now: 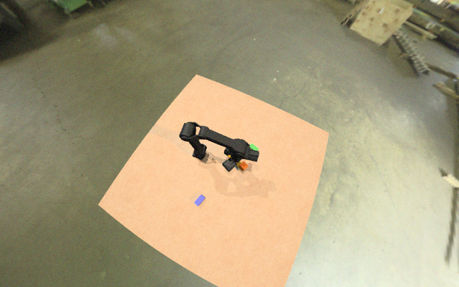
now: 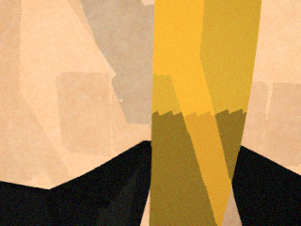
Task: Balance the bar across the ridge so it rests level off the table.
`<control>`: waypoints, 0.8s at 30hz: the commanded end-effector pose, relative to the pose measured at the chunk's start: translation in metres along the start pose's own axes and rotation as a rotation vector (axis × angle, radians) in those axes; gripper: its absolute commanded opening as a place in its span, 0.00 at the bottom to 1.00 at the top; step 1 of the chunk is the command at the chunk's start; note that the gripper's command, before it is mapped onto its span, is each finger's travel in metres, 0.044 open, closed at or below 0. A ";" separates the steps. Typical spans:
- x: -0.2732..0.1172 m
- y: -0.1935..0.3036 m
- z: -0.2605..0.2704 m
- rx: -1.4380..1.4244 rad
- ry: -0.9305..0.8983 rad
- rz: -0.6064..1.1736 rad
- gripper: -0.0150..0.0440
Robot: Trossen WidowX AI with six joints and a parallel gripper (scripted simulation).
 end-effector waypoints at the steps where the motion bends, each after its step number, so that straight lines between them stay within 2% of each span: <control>1: 0.002 0.000 0.000 -0.003 0.002 -0.002 0.25; 24: 0.004 -0.001 0.000 -0.003 0.002 -0.002 0.25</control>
Point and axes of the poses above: the point midway between the two fingers, 35 mm back from their tips, its own x axis out along the fingers, its own z axis across the jaws, y = z × x, the point moved 5 cm from there along -x, back along the fingers, and after that the axes turned 3 degrees about -x, right-handed, at the moved point
